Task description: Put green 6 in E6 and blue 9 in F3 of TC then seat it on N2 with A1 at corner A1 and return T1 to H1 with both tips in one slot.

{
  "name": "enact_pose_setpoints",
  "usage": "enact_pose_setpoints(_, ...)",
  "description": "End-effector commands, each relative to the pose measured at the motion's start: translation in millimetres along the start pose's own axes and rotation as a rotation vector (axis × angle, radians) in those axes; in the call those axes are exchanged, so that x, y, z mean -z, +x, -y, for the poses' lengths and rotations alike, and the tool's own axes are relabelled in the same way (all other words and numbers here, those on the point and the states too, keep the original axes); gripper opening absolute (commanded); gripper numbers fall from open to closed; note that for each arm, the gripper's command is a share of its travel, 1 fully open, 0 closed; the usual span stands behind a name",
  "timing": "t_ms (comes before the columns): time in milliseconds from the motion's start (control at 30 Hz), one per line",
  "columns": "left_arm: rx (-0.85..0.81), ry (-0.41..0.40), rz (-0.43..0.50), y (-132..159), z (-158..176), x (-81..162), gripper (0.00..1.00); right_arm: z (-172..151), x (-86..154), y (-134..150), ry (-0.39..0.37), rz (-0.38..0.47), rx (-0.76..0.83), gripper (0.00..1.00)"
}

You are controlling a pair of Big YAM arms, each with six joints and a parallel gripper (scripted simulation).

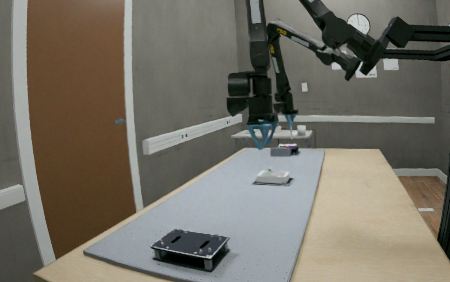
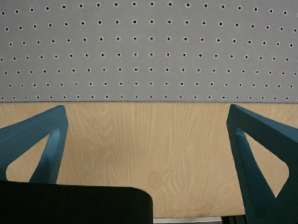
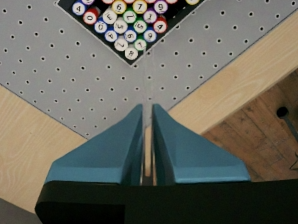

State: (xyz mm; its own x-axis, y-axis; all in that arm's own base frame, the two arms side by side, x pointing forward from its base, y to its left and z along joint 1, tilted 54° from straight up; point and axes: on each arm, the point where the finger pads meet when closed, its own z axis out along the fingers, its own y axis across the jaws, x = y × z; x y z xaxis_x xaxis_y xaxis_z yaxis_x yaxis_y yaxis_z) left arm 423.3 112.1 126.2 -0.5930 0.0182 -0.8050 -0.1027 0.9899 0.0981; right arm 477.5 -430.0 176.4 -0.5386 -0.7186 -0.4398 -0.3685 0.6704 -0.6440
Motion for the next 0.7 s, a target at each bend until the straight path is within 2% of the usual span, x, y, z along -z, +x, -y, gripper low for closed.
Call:
enact_pose_setpoints(0, -0.004, 0.001, 0.002, -0.1, 0.2, 0.5, 1.0, -8.5, -15.1, -5.4, -0.02, 0.014, -0.006, 0.07)
enact_pose_setpoints(667, -0.004, 0.001, 0.002, -0.1, 0.2, 0.5, 1.0, -5.9, -14.7, -6.4, -0.016, 0.015, -0.005, 0.07)
